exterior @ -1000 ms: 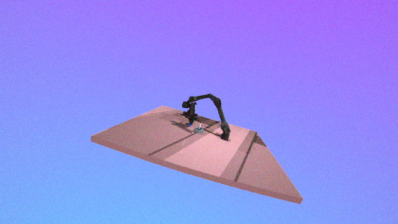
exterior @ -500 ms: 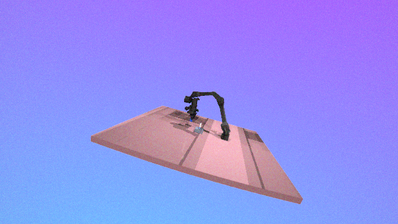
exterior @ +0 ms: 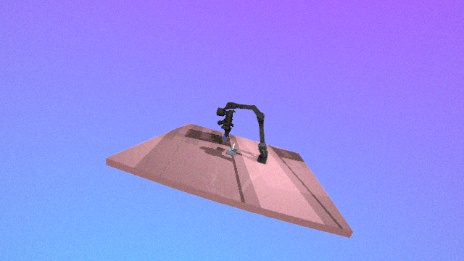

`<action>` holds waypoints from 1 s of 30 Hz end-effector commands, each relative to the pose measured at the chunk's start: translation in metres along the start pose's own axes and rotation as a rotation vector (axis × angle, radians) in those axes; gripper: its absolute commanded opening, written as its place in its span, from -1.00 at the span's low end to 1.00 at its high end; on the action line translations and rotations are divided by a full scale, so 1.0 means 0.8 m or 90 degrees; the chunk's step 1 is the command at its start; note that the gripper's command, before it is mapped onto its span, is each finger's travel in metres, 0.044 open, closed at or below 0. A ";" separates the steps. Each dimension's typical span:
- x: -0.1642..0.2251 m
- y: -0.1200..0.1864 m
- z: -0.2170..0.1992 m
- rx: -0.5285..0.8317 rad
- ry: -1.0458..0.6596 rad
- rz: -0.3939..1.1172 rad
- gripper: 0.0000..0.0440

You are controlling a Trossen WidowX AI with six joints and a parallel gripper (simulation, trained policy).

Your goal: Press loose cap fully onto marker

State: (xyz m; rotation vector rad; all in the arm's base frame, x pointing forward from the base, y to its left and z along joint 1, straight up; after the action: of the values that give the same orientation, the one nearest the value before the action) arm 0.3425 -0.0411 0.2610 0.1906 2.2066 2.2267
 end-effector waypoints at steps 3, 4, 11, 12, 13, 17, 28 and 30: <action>0.017 0.008 0.019 -0.003 0.012 0.017 -1.00; 0.021 0.009 0.022 -0.003 0.015 0.019 -1.00; 0.038 0.012 0.035 -0.003 0.029 0.022 -1.00; 0.040 0.012 0.036 -0.002 0.030 0.023 -1.00; 0.043 0.012 0.037 -0.002 0.032 0.024 -1.00; 0.053 0.011 0.039 -0.002 0.037 0.028 -1.00; 0.077 0.006 0.042 0.000 0.047 0.043 -1.00; 0.080 0.004 0.042 0.000 0.049 0.045 -1.00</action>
State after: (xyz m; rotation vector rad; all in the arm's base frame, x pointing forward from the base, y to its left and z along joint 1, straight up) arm 0.2874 -0.0028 0.2723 0.1786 2.2693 2.2956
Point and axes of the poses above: the point midway between the two fingers, 35 mm back from their tips, its own y axis back along the fingers, its own z axis across the jaws, x = y × z, the point moved 10 cm from there along y, back along the fingers
